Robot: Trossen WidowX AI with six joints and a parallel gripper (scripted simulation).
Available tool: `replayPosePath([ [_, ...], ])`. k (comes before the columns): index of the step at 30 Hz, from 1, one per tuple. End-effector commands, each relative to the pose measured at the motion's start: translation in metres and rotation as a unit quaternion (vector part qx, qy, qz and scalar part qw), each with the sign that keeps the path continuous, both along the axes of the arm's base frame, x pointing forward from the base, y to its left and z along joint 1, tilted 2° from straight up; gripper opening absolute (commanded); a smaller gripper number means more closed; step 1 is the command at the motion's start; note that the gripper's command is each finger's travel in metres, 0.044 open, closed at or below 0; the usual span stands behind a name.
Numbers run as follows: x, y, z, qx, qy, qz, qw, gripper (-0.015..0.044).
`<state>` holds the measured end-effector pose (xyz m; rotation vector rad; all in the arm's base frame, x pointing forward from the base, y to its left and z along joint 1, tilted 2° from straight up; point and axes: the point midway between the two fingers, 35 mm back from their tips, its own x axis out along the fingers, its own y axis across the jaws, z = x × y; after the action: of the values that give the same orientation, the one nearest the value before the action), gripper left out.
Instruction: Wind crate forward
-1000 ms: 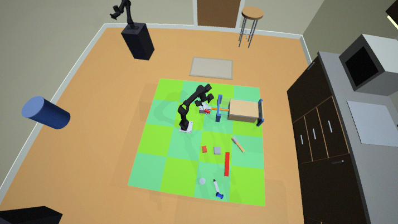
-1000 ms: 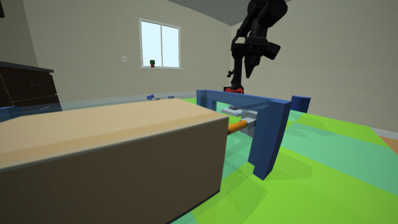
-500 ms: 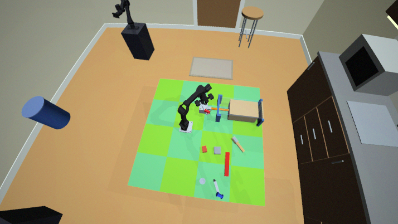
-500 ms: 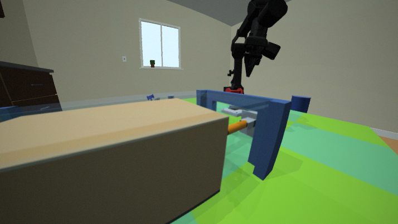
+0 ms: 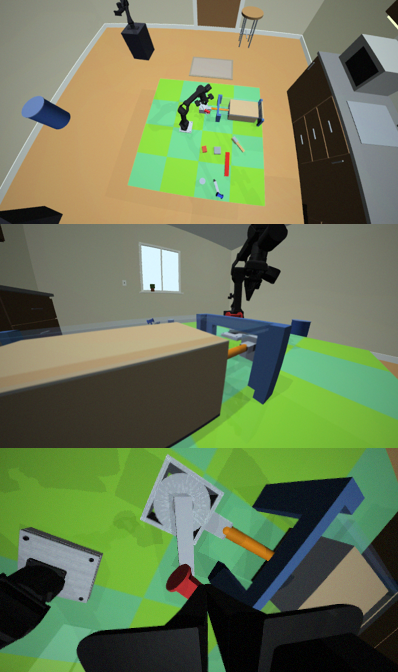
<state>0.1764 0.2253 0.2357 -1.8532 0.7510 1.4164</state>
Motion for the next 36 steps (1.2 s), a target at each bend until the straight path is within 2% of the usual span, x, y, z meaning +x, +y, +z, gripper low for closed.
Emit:
replayPosePath([
  [1, 0.0, 0.0, 0.0, 0.0, 0.0, 0.0, 1.0, 0.0],
  [27, 0.0, 0.0, 0.0, 0.0, 0.0, 0.0, 1.0, 0.0],
  [30, 0.005, -0.006, -0.002, -0.01, 0.017, 0.048, 0.999, 0.0079],
  [36, 0.026, -0.03, -0.009, -0.024, 0.075, 0.248, 0.966, 0.0236],
])
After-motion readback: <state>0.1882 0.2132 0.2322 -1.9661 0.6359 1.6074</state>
